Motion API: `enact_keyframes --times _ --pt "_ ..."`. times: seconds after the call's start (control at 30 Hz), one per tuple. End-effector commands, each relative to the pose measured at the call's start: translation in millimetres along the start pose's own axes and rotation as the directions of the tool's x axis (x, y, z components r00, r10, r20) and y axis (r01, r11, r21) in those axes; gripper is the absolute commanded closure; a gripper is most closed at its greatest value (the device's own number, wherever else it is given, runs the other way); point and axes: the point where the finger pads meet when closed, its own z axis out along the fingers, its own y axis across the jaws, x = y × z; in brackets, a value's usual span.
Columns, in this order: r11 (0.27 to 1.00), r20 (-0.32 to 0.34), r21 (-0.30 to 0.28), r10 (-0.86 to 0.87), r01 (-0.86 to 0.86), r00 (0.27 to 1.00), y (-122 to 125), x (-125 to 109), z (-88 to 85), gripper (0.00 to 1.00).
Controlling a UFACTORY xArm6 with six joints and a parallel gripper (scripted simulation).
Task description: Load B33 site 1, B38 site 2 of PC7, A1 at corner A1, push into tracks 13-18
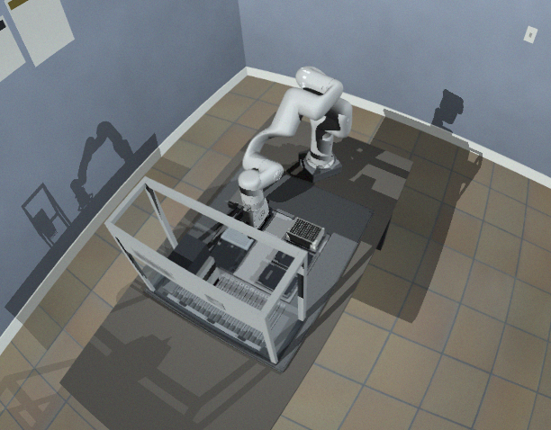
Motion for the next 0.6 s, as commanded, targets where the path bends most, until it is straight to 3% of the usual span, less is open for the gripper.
enact_keyframes --times 0.0,0.57 --pt "1.0 -0.001 0.003 0.001 -0.001 1.0 -6.7 -4.2 -1.0 0.0" --pt "1.0 -0.001 0.003 0.001 -0.001 1.0 -6.8 -4.2 4.0 0.0"
